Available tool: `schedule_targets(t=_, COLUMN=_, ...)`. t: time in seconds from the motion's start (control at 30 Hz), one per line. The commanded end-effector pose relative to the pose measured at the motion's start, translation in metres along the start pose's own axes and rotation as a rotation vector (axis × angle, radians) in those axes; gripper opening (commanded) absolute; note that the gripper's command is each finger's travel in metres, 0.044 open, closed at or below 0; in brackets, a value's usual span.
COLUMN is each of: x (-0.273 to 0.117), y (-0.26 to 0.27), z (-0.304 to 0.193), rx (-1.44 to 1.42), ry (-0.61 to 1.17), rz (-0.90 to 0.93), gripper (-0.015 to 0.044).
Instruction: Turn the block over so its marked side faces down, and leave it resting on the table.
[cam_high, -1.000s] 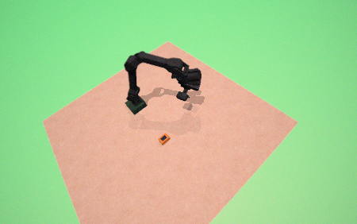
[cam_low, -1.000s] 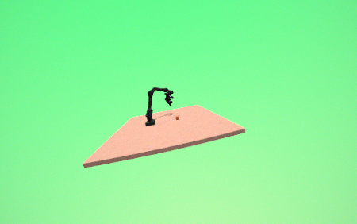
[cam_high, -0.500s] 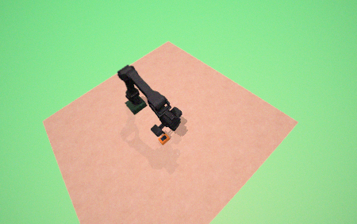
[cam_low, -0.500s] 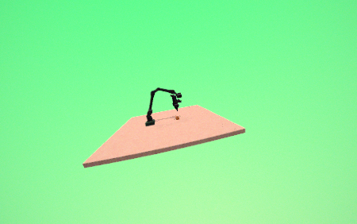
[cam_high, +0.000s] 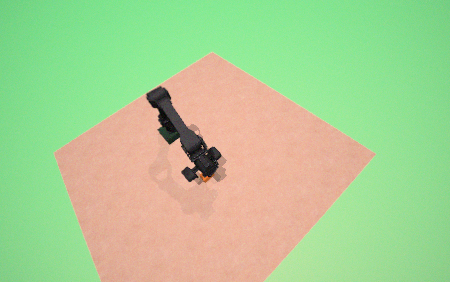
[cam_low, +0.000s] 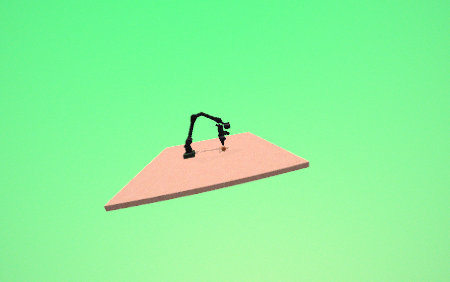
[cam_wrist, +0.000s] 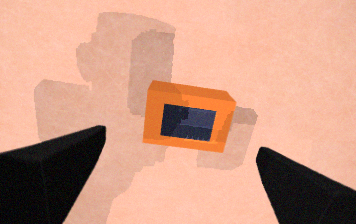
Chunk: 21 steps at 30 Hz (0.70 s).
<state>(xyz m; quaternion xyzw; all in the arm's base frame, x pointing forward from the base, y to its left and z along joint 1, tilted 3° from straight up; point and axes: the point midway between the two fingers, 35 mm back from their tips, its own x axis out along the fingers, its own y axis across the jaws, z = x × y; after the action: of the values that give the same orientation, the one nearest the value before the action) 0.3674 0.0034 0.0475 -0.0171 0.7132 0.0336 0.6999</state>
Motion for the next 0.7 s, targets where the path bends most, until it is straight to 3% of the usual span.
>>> schedule_targets(t=0.0, x=0.009, y=-0.003, z=0.001, rx=-0.002, ry=-0.013, rz=-0.007, gripper=0.0440)
schedule_targets(t=0.67, x=0.041, y=-0.004, z=0.001, rx=-0.002, ry=-0.013, rz=-0.007, gripper=0.0440)
